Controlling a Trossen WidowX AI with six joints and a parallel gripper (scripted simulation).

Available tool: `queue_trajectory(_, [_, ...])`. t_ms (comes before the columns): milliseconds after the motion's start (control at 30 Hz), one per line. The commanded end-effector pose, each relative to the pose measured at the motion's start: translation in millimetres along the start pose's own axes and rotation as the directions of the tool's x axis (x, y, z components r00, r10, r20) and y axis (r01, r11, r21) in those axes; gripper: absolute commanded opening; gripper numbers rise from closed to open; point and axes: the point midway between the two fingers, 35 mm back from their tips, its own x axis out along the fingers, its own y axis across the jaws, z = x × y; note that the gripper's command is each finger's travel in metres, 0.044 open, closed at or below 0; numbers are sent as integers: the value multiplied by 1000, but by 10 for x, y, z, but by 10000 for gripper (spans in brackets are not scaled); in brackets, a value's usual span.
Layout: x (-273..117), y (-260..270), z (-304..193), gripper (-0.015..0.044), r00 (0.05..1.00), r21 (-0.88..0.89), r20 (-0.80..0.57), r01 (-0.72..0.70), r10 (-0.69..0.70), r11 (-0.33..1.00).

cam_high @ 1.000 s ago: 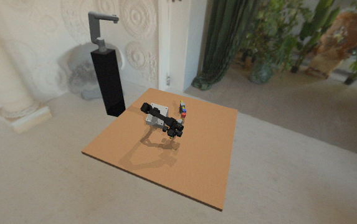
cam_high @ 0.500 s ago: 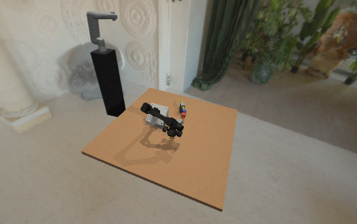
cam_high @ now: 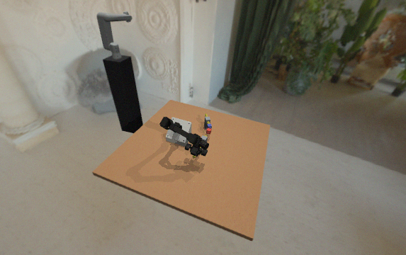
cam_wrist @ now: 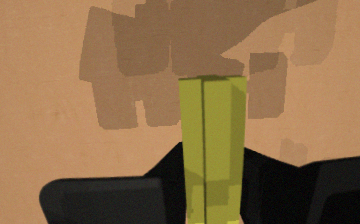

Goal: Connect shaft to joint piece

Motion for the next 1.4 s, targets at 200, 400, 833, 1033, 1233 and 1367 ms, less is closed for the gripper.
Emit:
queue_trajectory(200, [2,1,-24,0,1000,-1,-1,-3,3,1000])
queue_trajectory(400, [6,1,-113,0,1000,-3,-3,-11,11,1000])
queue_trajectory(833, [10,0,-317,0,1000,-5,-6,-18,18,1000])
queue_trajectory(1033, [10,-1,-413,0,1000,-6,-6,-18,18,1000])
queue_trajectory(1233, [10,-1,-507,0,1000,-6,-7,-18,18,1000])
queue_trajectory(1367, [10,-2,-570,0,1000,-6,-7,-18,18,1000])
